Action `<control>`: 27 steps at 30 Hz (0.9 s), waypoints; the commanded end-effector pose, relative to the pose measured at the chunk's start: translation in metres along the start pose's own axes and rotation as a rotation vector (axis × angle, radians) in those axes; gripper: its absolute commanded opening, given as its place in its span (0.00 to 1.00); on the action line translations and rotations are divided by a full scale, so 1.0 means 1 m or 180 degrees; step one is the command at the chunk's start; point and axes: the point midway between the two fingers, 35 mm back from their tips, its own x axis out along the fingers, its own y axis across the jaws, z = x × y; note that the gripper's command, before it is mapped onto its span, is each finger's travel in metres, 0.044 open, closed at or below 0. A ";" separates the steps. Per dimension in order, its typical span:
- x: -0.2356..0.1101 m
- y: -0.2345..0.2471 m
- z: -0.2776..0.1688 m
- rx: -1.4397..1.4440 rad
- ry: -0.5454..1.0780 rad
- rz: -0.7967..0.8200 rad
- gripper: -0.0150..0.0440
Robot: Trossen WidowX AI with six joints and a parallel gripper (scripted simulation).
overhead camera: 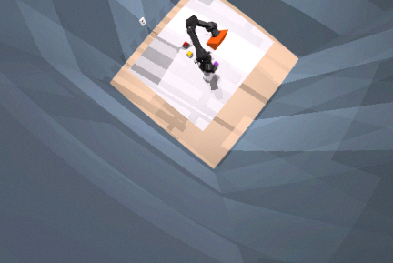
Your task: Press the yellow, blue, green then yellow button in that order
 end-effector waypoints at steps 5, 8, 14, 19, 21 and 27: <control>0.007 -0.001 -0.002 -0.0029 0.0014 -0.0035 0.29; 0.007 -0.001 -0.002 -0.0029 0.0014 -0.0035 0.29; 0.007 -0.001 -0.002 -0.0029 0.0014 -0.0035 0.29; 0.007 -0.001 -0.002 -0.0029 0.0014 -0.0035 0.29; 0.007 -0.001 -0.002 -0.0029 0.0014 -0.0035 0.29; -0.026 0.000 -0.002 -0.0030 0.0016 -0.0031 0.29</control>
